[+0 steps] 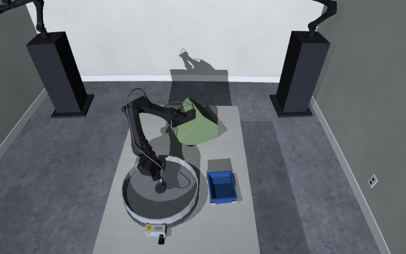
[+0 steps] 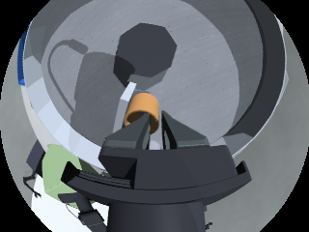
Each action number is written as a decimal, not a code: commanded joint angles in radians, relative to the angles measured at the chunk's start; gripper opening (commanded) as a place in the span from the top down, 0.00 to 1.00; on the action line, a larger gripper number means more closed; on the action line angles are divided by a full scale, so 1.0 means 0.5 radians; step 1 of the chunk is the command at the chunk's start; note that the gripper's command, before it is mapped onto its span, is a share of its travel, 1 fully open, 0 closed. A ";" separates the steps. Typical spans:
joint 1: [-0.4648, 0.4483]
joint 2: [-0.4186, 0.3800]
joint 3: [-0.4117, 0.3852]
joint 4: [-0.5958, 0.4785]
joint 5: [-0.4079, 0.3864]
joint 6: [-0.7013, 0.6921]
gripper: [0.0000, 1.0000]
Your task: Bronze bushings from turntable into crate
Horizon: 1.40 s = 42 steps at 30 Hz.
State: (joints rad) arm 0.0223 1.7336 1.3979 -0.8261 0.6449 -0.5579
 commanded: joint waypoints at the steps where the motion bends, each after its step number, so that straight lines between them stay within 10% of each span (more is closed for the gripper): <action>1: 0.039 -0.036 -0.009 0.050 -0.022 -0.010 0.85; 42: 0.040 -0.001 -0.011 0.050 -0.023 -0.007 1.00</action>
State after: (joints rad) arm 0.0231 1.7290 1.3987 -0.8238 0.6525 -0.5587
